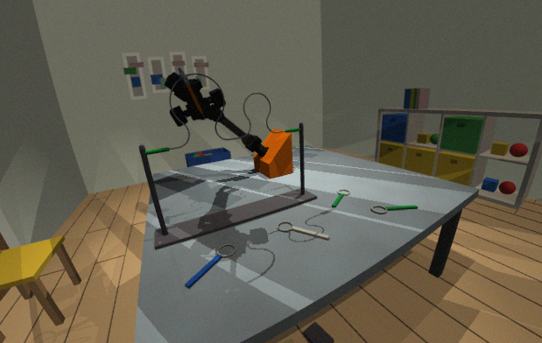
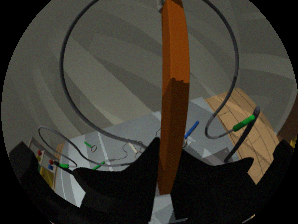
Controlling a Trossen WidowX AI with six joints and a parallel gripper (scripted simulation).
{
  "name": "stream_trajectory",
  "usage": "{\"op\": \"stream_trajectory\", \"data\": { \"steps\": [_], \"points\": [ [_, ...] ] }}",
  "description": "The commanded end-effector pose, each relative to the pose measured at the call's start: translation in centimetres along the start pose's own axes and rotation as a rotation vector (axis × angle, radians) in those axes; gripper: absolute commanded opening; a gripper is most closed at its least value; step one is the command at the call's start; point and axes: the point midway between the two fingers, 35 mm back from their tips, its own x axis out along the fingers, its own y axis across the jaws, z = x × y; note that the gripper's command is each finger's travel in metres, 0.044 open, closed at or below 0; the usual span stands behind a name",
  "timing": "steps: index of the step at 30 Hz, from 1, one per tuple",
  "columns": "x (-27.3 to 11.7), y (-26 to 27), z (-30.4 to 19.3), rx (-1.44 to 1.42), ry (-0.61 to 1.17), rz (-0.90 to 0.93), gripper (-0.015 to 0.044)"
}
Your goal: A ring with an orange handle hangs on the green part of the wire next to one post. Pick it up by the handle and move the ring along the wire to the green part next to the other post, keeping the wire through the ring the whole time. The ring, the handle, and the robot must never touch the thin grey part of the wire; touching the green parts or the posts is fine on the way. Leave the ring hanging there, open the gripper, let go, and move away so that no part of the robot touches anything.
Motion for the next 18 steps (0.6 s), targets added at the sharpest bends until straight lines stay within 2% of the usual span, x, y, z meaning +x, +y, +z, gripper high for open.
{"op": "stream_trajectory", "data": {
  "steps": [1, 18],
  "points": [
    [-0.11, -0.18, 0.03, -0.050, -0.008, -0.024, -0.0150],
    [-0.05, -0.97, 0.14, -0.241, -0.033, -0.112, -0.0150]
  ]
}}
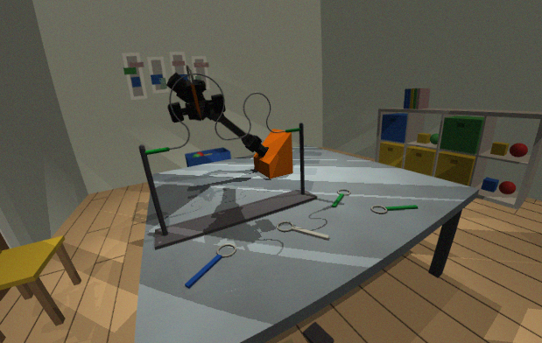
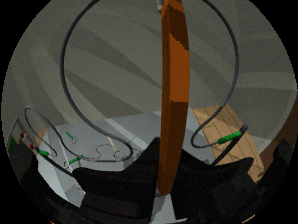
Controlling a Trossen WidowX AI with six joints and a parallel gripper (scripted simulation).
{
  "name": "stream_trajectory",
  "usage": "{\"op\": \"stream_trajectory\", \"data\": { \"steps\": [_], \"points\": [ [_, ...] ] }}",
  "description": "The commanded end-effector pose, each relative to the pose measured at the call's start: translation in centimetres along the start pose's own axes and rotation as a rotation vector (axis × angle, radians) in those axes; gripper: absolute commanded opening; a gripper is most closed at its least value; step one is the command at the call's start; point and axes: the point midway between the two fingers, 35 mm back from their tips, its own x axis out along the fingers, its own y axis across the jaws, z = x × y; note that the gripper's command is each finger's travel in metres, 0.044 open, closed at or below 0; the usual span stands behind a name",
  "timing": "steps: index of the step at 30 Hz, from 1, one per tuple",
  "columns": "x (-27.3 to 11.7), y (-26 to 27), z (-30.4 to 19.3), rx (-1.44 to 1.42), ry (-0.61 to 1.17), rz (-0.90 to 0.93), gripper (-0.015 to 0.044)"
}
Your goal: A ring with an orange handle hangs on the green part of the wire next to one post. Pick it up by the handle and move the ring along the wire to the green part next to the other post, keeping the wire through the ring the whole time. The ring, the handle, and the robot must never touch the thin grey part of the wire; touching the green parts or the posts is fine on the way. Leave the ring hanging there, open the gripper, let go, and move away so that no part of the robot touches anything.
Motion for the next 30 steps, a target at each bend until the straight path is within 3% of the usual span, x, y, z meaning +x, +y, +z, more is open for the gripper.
{"op": "stream_trajectory", "data": {
  "steps": [1, 30],
  "points": [
    [-0.1, -0.2, 0.0, -0.049, -0.007, -0.024, -0.0150],
    [-0.1, -1.6, 0.3, -0.375, -0.050, -0.175, -0.0150]
  ]
}}
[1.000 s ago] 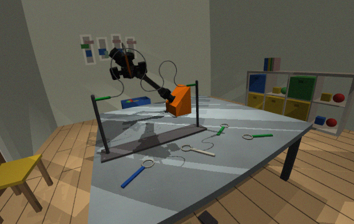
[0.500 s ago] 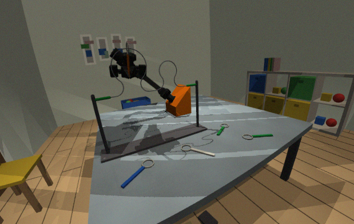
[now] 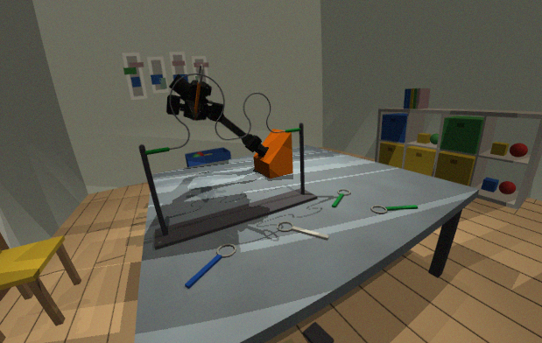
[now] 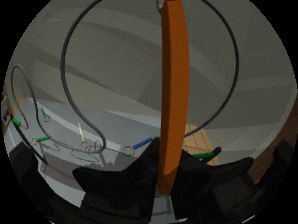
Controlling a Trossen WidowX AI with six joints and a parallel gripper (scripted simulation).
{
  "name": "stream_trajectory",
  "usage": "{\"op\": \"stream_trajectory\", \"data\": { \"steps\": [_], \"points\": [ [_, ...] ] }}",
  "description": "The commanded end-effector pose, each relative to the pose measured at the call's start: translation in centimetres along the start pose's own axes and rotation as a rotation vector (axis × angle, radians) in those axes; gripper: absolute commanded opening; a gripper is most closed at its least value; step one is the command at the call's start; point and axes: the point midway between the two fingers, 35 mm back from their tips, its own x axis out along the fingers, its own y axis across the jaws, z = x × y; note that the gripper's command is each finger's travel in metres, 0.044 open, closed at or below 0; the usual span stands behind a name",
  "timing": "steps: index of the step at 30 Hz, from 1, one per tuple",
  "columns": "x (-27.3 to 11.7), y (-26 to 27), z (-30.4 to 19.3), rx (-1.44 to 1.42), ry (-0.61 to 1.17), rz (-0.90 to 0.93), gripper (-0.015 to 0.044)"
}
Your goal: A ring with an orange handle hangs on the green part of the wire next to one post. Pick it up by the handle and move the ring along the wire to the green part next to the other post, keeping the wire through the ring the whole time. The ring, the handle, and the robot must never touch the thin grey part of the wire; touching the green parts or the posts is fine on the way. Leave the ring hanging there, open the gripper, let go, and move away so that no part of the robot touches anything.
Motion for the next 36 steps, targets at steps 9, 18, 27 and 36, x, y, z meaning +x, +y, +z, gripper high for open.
{"op": "stream_trajectory", "data": {
  "steps": [9, 18, 27, 36],
  "points": [
    [-0.1, -0.6, 0.0, -0.138, -0.015, -0.067, -0.0150],
    [-0.1, -1.1, 0.1, -0.240, -0.029, -0.114, -0.0150],
    [-0.1, -1.5, 0.2, -0.341, -0.042, -0.160, -0.0150],
    [-0.1, -1.9, 0.3, -0.443, -0.055, -0.207, -0.0150]
  ]
}}
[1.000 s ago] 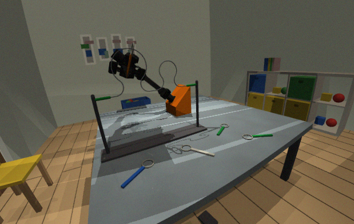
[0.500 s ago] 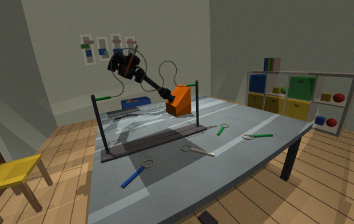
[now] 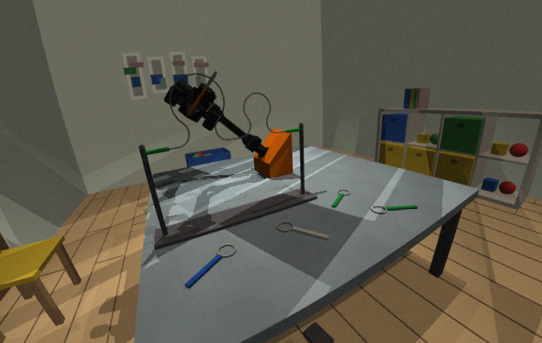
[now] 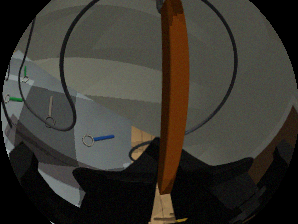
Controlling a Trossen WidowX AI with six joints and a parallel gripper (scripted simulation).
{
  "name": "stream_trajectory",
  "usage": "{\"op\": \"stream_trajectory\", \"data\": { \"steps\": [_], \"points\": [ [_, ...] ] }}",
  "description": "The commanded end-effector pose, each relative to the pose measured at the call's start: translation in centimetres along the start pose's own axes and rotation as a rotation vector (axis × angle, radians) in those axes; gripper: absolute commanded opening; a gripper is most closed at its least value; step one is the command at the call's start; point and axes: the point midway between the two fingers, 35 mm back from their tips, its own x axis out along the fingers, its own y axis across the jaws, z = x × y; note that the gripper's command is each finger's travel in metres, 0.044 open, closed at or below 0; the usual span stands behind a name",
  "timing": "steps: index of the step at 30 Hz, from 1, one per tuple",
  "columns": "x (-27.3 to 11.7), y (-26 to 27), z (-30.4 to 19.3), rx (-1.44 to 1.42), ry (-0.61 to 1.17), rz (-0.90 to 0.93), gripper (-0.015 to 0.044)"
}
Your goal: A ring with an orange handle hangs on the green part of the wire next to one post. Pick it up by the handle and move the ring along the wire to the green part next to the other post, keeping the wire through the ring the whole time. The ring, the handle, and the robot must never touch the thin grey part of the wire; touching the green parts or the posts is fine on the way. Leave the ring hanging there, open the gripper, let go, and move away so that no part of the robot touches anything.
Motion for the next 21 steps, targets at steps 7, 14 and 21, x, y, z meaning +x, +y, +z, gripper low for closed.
{"op": "stream_trajectory", "data": {
  "steps": [7, 14, 21],
  "points": [
    [0.00, -0.43, 0.11, -0.116, -0.021, -0.052, -0.0150],
    [0.01, -0.76, 0.17, -0.195, -0.032, -0.089, -0.0150],
    [0.01, -1.10, 0.25, -0.274, -0.042, -0.126, -0.0150]
  ]
}}
